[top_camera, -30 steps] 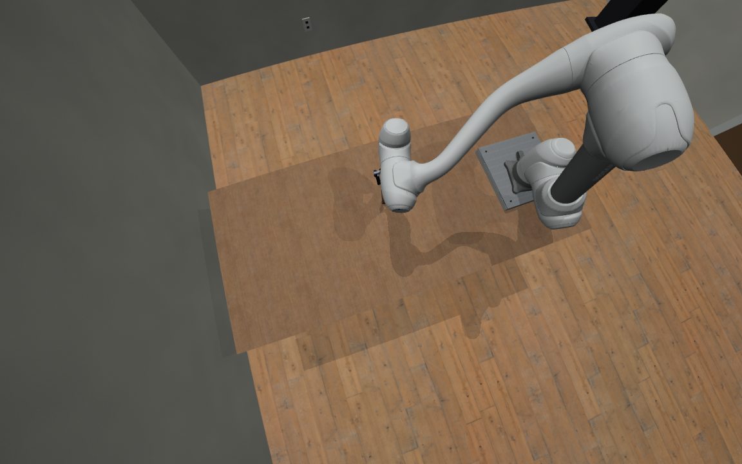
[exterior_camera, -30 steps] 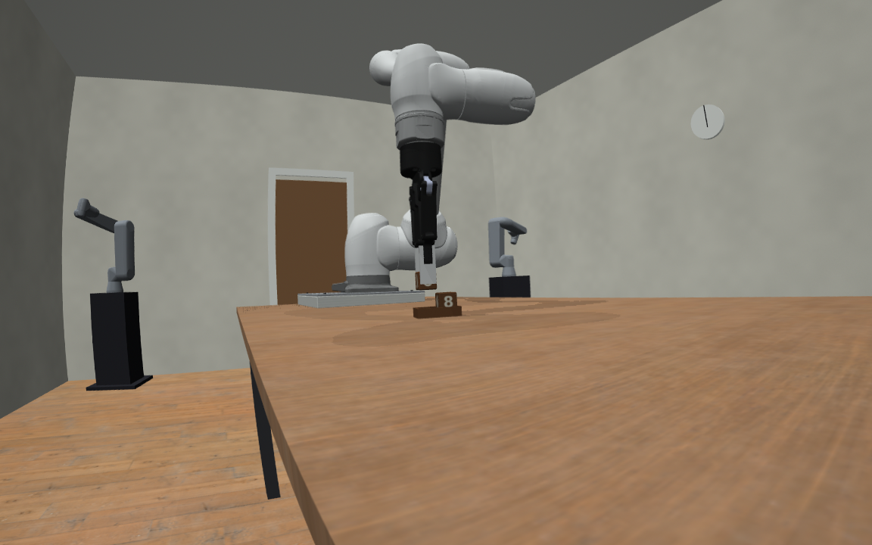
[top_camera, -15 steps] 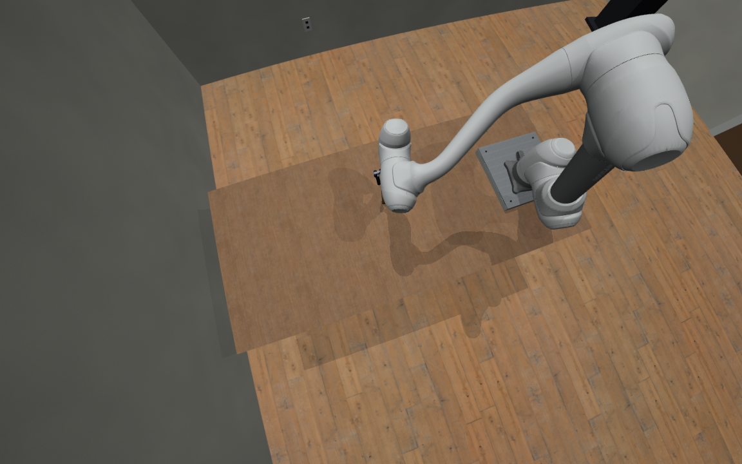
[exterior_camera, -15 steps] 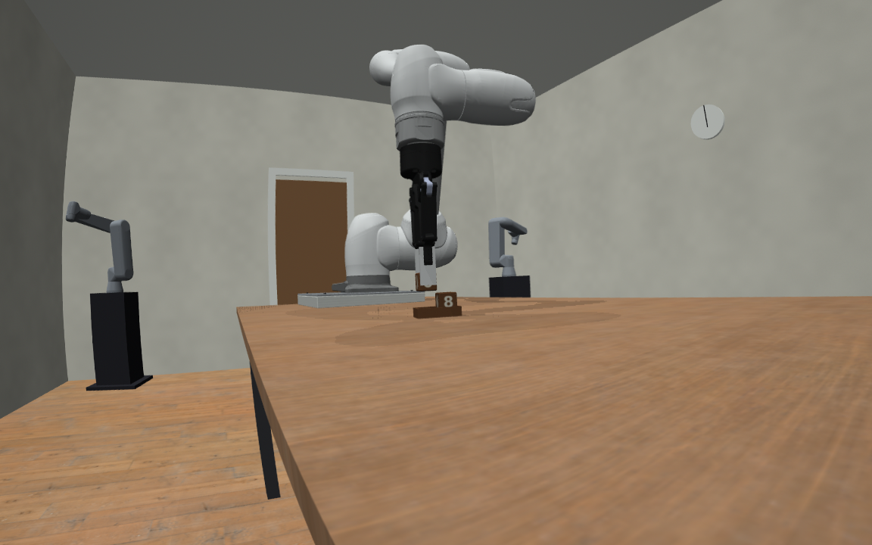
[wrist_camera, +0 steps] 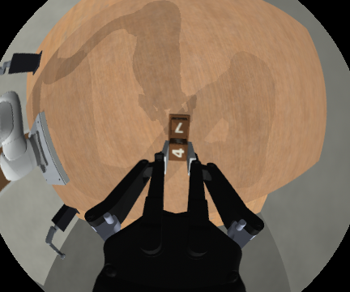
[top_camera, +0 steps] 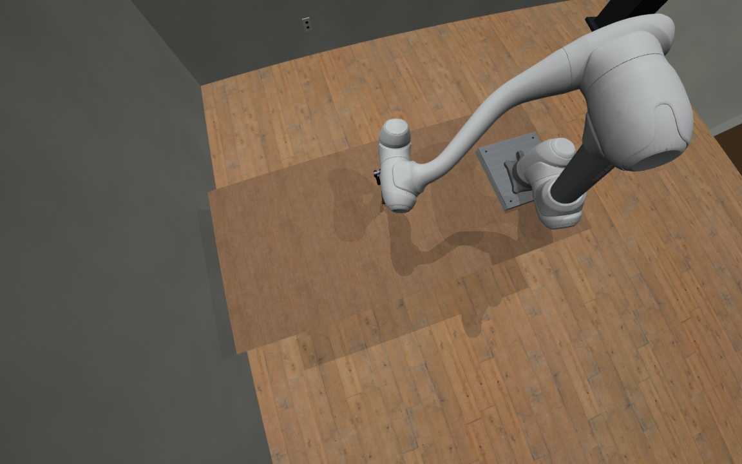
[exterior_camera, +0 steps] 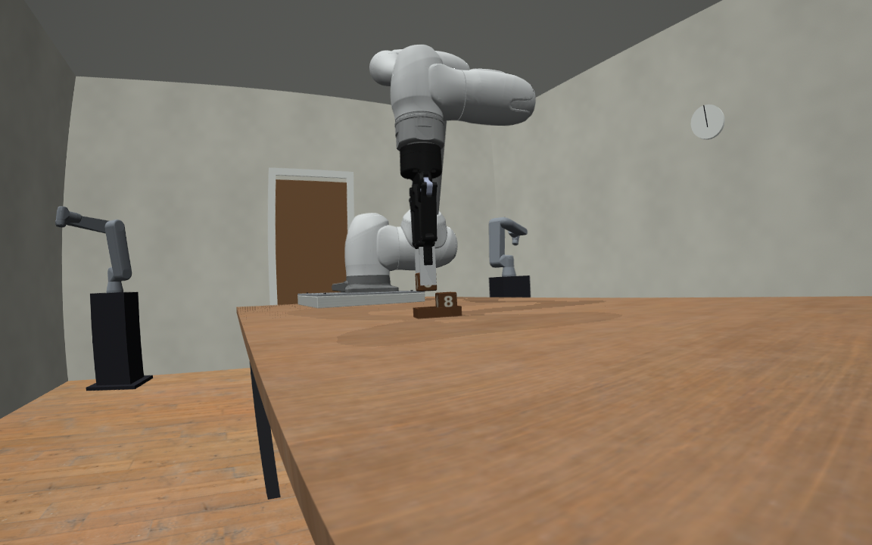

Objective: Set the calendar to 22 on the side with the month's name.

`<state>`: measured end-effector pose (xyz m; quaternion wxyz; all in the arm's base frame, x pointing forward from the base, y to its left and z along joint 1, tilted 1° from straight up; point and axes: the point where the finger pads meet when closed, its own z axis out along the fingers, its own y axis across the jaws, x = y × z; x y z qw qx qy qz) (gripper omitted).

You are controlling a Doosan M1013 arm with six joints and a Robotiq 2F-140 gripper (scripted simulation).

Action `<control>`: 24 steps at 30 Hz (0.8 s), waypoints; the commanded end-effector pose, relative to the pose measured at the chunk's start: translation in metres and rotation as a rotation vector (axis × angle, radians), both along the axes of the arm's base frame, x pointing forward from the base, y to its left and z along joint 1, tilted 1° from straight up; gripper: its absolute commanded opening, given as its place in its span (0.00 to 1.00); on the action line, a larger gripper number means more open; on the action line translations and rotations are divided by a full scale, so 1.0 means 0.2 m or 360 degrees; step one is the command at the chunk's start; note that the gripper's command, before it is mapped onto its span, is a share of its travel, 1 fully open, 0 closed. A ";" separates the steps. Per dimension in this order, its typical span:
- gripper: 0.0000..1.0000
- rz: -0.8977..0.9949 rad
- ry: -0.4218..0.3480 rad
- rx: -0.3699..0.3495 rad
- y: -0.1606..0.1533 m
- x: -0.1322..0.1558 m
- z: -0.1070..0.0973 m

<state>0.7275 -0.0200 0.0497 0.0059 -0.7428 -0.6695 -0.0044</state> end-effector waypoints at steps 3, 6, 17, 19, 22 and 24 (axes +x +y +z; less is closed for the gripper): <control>0.25 0.0000 0.0000 0.0000 0.00 0.00 0.00; 0.25 0.0000 0.0000 0.0000 0.00 0.00 0.00; 0.25 0.0000 0.0000 0.0000 0.00 0.00 0.00; 0.25 0.0000 0.0000 0.0000 0.00 0.00 -0.01; 0.25 0.0000 0.0000 0.0000 0.00 0.00 -0.02; 0.25 0.0000 0.0000 0.0000 0.00 0.00 -0.02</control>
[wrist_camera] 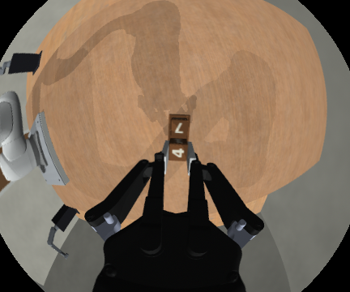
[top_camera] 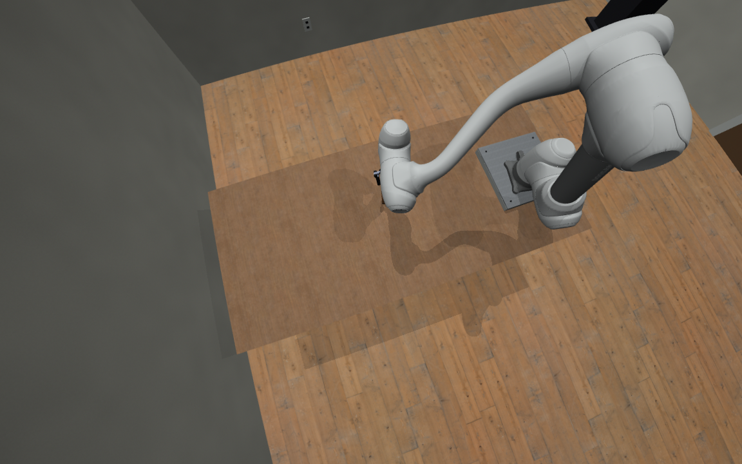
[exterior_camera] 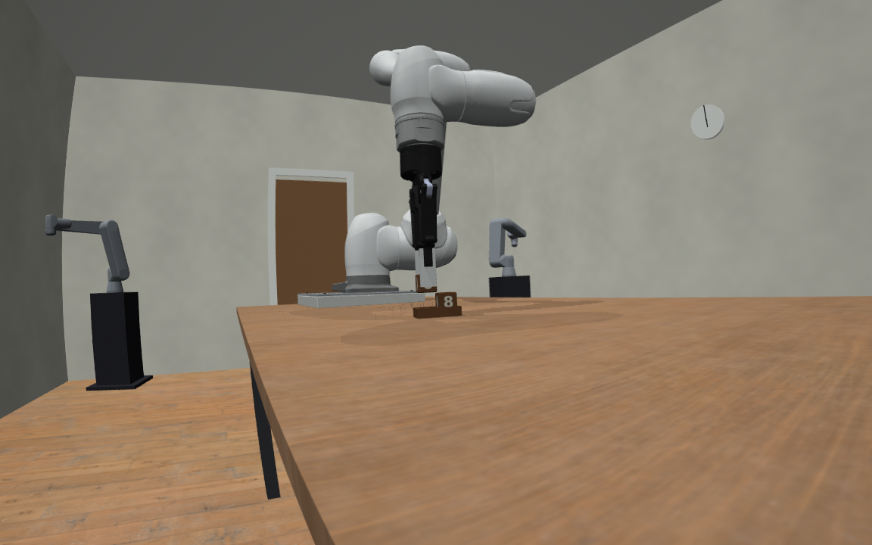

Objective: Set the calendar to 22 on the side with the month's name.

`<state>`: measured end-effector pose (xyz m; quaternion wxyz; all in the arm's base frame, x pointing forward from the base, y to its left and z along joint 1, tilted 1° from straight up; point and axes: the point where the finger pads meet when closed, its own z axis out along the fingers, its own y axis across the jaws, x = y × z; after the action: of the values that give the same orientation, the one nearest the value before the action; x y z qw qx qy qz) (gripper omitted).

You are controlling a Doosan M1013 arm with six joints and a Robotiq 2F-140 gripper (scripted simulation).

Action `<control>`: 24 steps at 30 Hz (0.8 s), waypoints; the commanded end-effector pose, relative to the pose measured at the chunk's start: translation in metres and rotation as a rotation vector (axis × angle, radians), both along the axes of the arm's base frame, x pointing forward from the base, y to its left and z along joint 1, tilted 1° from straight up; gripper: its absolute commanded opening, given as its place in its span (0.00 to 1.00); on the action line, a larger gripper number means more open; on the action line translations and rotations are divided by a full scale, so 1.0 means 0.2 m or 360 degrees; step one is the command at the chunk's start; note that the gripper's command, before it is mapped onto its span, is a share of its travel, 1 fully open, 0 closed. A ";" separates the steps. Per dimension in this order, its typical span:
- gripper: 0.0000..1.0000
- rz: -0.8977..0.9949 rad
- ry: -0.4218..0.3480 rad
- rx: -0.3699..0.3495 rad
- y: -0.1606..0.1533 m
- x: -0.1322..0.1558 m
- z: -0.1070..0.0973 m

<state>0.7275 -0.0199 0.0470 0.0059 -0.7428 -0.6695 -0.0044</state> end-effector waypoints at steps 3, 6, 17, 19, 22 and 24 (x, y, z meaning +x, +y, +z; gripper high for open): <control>0.25 0.0000 0.0000 0.0000 0.00 0.00 -0.01; 0.25 0.0000 0.0000 0.0000 0.00 0.00 -0.02; 0.25 0.0000 0.0000 0.0000 0.00 0.00 -0.06; 0.25 0.0000 0.0000 0.0000 0.00 0.00 -0.07; 0.25 0.0000 0.0000 0.0000 0.00 0.00 -0.09; 0.25 0.0000 0.0000 0.0000 0.00 0.00 -0.09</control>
<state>0.7274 -0.0197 0.0306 0.0059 -0.7428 -0.6695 -0.0044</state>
